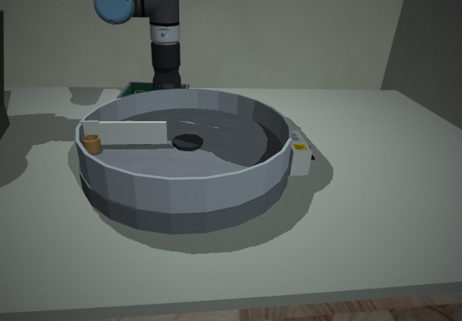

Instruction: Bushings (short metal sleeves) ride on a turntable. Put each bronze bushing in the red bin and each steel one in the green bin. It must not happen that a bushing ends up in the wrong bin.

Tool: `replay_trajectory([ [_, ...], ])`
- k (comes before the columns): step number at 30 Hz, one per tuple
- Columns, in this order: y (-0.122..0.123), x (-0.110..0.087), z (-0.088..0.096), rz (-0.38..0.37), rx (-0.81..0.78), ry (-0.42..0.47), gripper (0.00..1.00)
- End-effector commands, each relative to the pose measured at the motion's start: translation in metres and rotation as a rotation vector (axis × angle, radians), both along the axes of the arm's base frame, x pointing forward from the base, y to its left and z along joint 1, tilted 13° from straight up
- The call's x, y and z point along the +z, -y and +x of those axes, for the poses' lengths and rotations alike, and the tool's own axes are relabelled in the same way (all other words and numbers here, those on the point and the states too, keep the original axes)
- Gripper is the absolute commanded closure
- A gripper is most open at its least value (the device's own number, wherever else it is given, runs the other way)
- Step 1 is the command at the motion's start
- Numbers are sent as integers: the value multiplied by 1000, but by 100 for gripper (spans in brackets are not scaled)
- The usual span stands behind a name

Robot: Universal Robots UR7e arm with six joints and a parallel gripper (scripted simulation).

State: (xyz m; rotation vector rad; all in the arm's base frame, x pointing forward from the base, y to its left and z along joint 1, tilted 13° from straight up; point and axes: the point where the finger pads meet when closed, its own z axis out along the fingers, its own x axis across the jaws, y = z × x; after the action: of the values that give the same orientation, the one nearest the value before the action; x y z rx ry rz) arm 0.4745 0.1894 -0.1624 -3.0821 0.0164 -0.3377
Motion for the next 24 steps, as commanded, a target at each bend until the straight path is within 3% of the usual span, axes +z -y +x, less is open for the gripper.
replay_trajectory([
  [1, 0, 1, 0, 0, 0, 1, 58],
  [24, 0, 7, 0, 0, 0, 1, 58],
])
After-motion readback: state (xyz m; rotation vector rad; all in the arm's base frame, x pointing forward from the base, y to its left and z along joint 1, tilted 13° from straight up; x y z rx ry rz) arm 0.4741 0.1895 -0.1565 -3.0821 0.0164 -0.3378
